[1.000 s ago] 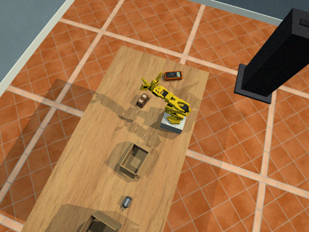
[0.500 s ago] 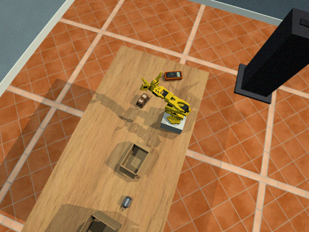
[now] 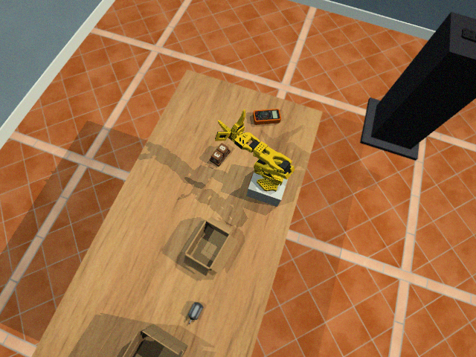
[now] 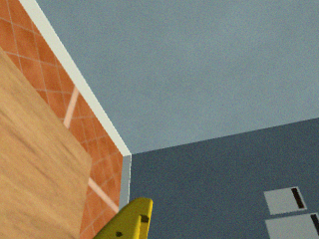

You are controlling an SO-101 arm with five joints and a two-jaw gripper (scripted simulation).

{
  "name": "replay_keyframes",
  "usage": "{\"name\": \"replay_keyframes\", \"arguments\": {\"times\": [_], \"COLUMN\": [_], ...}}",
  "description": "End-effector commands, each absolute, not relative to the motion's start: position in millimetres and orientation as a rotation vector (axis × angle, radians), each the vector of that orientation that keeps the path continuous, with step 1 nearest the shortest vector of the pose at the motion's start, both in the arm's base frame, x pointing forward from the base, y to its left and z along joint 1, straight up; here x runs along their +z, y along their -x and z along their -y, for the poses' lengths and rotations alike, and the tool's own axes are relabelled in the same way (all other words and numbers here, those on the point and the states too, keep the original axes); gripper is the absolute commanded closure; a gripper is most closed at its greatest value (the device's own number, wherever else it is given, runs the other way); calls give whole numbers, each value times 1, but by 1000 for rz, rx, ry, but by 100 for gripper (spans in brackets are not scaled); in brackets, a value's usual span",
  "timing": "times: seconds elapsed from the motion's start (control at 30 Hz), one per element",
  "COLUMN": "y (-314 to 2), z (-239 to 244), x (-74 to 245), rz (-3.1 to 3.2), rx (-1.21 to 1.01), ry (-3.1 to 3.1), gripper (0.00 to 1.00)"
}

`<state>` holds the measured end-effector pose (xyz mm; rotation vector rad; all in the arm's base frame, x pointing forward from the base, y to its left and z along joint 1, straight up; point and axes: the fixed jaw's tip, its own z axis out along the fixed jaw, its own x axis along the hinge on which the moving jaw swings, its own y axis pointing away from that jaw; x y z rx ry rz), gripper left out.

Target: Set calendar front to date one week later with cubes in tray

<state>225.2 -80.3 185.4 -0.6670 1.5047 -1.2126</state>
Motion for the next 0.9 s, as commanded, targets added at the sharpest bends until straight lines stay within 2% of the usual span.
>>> {"name": "replay_keyframes", "arguments": {"times": [0.0, 0.37, 0.87], "y": [-227, -227, -214], "z": [79, 79, 72], "x": [175, 147, 88], "rz": [-1541, -1605, -1506], "rx": [-1236, -1320, -1323], "ry": [763, 1094, 1948], "gripper": [6, 15, 35]}}
